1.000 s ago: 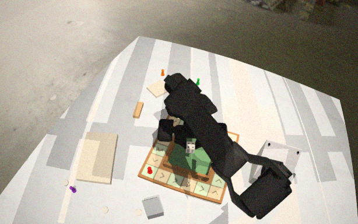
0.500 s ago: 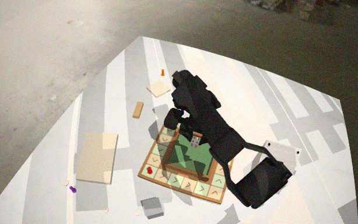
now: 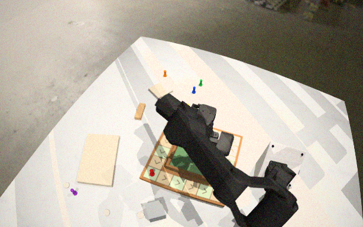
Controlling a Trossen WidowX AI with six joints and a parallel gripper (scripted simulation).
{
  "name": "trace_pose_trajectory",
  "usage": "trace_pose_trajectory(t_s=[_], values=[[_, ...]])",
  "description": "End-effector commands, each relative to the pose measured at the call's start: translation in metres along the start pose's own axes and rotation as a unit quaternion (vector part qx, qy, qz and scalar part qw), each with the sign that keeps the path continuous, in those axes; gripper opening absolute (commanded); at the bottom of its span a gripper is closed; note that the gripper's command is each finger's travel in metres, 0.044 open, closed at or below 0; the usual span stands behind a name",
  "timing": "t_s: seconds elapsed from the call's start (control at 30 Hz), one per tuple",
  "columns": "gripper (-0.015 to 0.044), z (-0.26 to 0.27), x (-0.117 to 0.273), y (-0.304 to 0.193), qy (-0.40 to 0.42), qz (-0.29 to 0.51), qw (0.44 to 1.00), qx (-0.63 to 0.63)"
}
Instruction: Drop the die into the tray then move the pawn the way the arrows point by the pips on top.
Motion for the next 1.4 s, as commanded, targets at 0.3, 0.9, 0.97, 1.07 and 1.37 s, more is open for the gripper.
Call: trace_pose_trajectory(t_s=[0.3,0.9,0.97,1.07,1.37], values=[[0.0000,0.000,-0.005,-0.021,-0.004,-0.206,0.978,-0.024],[0.0000,0.004,0.041,-0.028,-0.001,-0.216,0.976,-0.025],[0.0000,0.005,0.042,-0.028,-0.001,-0.216,0.976,-0.025],[0.0000,0.006,0.043,-0.028,-0.001,-0.216,0.976,-0.025],[0.0000,0.005,0.041,-0.028,-0.001,-0.213,0.977,-0.027]])
Point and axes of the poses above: the point midway between the two fingers, 35 mm back from their tips, its own x axis back along the fingers, its own z axis across the jaws, y = z × x, the point moved 5 cm from there along x, back along the fingers, and after that the axes turned 13 degrees about x, right-handed, at the moved point
